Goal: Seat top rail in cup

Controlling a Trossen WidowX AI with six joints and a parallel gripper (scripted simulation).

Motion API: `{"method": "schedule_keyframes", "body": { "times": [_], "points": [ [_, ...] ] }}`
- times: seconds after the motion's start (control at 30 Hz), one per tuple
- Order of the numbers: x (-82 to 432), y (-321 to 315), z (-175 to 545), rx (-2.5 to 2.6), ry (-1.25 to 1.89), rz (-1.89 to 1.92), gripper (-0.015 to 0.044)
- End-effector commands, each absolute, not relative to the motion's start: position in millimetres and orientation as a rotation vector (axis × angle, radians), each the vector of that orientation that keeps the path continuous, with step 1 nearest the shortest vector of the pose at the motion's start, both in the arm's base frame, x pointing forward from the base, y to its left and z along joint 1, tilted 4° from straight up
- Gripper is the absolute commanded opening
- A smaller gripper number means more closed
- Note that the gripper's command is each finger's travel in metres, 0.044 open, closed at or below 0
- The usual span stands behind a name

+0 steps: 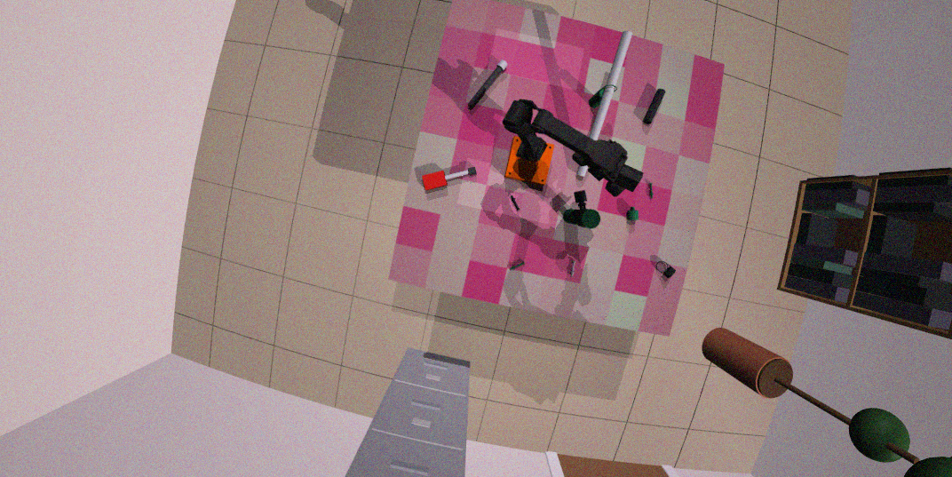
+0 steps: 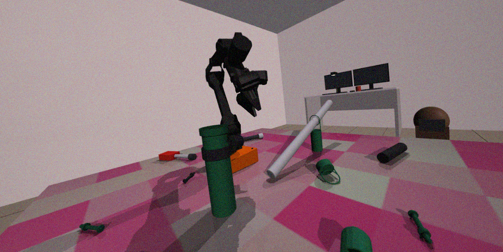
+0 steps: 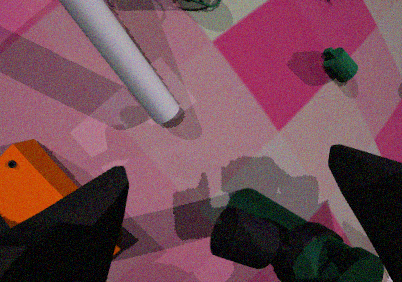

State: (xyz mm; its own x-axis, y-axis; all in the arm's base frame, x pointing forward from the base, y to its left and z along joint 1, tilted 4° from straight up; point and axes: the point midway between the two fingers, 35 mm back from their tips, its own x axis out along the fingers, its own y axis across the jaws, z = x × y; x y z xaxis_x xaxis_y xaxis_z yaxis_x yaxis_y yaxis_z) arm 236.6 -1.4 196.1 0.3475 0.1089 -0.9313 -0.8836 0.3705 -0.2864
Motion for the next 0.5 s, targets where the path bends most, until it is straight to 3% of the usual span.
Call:
{"method": "schedule_keyframes", "body": {
  "times": [0.0,0.47],
  "points": [
    [229.8,-45.6,198.5,-1.320,0.783,1.067,0.0440],
    [211.2,-93.7,200.0,-1.735,0.451,1.266,0.0440]
  ]
}}
